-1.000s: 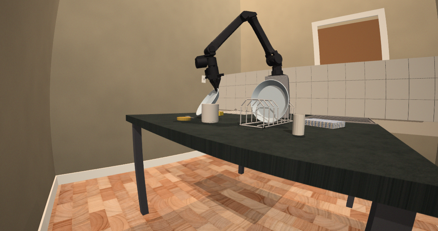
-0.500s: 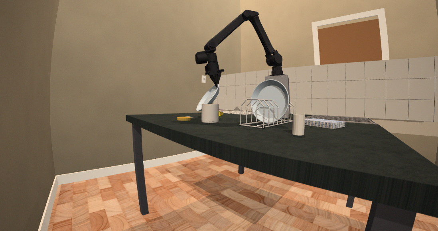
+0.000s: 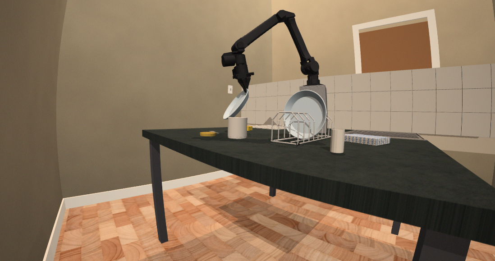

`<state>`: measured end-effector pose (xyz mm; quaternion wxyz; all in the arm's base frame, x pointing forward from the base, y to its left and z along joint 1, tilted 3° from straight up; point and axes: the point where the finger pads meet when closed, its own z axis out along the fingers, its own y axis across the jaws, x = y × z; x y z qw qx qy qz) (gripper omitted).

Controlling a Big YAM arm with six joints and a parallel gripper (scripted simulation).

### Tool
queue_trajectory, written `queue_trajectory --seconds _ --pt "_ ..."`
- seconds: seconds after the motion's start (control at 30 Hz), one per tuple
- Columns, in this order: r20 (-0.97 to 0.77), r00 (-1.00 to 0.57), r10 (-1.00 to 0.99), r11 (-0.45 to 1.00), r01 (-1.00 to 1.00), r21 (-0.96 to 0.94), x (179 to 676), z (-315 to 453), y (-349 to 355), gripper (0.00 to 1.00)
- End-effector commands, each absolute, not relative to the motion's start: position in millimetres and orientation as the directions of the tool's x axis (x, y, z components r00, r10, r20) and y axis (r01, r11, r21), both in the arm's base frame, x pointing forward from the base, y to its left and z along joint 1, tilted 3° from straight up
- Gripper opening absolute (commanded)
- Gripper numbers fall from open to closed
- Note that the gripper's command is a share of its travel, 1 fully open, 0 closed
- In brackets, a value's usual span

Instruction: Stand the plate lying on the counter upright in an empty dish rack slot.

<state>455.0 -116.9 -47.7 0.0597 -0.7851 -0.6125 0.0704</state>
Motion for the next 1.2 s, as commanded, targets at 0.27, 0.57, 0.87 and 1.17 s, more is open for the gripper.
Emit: queue_trajectory --seconds 0.27,0.57,0.87,1.17 --pt "-0.036 0.247 0.968 -0.249 0.963 -0.100 484 17 -118 0.00" --pt "-0.035 0.248 0.968 -0.250 0.963 -0.098 483 48 -117 0.00" --pt "-0.035 0.246 0.969 -0.248 0.964 -0.097 482 71 -114 0.00" --pt "-0.035 0.245 0.969 -0.247 0.964 -0.096 480 97 -113 0.00"
